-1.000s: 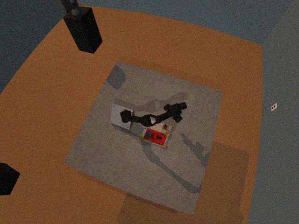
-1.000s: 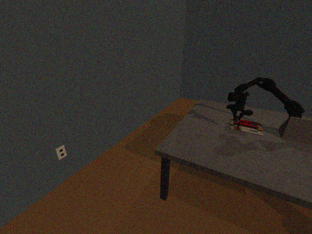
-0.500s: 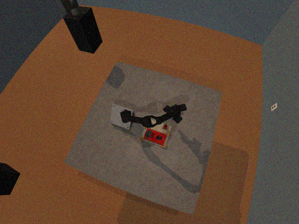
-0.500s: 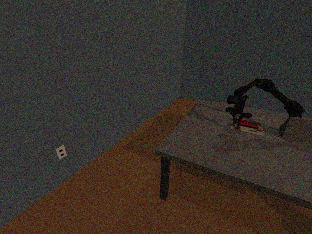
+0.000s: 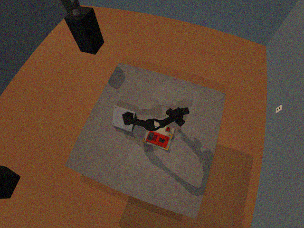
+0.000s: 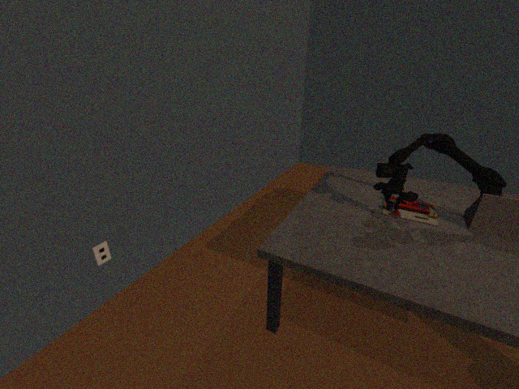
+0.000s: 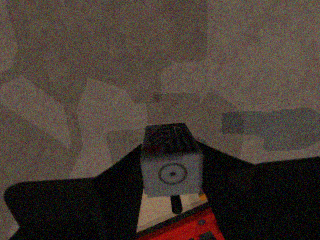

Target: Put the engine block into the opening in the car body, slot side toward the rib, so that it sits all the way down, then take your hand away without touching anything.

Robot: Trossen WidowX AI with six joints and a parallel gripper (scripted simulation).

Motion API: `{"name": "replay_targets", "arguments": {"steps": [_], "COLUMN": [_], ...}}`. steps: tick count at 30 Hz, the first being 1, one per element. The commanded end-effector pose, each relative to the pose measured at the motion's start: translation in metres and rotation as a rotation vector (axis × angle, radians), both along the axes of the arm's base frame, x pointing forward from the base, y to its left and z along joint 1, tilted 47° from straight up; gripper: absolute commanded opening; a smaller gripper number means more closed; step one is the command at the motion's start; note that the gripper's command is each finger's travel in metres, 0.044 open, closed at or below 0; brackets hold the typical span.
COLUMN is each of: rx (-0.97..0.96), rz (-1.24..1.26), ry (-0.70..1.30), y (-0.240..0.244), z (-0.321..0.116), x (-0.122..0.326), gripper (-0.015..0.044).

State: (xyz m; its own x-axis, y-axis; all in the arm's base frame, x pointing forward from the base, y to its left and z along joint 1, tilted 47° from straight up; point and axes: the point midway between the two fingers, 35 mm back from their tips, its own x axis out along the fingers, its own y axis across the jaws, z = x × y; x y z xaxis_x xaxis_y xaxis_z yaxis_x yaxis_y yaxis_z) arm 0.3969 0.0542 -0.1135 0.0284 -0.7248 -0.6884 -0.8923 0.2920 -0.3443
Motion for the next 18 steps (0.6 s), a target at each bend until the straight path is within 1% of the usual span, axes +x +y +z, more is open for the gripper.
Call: {"name": "replay_targets", "arguments": {"steps": [1,18], "rx": [-0.006,-0.008], "rz": [0.002,0.002], "ry": [0.009,0.009], "y": [-0.007,-0.027], "z": [-0.006,-0.024], "x": [-0.002,-0.002], "gripper": [0.0,0.0]}}
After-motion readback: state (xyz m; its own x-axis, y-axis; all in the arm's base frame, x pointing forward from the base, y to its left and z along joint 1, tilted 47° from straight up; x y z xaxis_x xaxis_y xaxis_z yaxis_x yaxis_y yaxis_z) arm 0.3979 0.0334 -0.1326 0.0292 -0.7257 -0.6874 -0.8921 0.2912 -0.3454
